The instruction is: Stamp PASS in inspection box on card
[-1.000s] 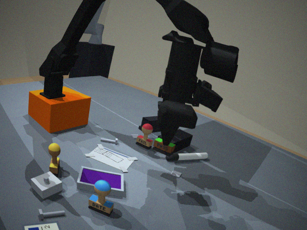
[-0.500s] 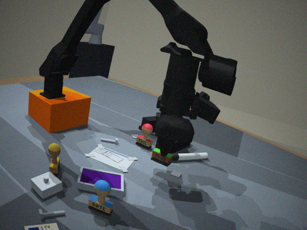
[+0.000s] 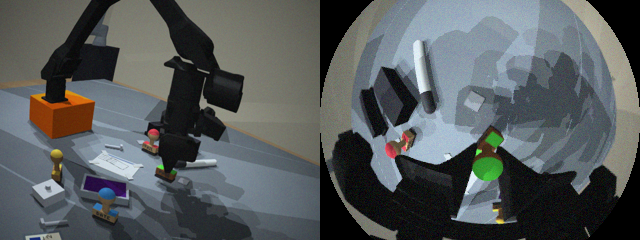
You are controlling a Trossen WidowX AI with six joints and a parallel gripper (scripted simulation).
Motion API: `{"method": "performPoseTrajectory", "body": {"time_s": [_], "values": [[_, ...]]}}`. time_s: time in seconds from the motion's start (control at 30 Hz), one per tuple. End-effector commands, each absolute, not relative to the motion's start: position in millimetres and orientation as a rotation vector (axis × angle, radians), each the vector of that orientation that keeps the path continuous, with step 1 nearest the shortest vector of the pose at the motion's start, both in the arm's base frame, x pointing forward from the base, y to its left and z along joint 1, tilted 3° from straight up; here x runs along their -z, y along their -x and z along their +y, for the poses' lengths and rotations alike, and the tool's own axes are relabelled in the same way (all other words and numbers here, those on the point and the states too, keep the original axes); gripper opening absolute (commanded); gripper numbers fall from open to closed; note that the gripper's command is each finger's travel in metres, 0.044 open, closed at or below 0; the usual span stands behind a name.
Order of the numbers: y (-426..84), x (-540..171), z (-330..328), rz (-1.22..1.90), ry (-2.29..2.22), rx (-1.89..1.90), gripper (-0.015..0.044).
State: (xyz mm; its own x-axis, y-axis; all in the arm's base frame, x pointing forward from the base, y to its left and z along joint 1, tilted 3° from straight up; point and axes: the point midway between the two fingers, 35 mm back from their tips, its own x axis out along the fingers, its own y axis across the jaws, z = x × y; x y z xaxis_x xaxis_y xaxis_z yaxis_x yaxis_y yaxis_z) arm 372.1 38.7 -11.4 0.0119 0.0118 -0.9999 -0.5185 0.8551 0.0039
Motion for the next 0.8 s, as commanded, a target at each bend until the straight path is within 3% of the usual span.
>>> {"method": "performPoseTrajectory", "body": {"time_s": [0.0, 0.23, 0.57, 0.77], "values": [[-370, 20, 38, 1.522, 0.418, -0.430, 0.0000], [-369, 27, 38, 1.522, 0.418, -0.430, 0.0000], [-371, 23, 38, 1.516, 0.419, -0.433, 0.0252], [-376, -17, 39, 1.517, 0.419, -0.432, 0.0252]]}}
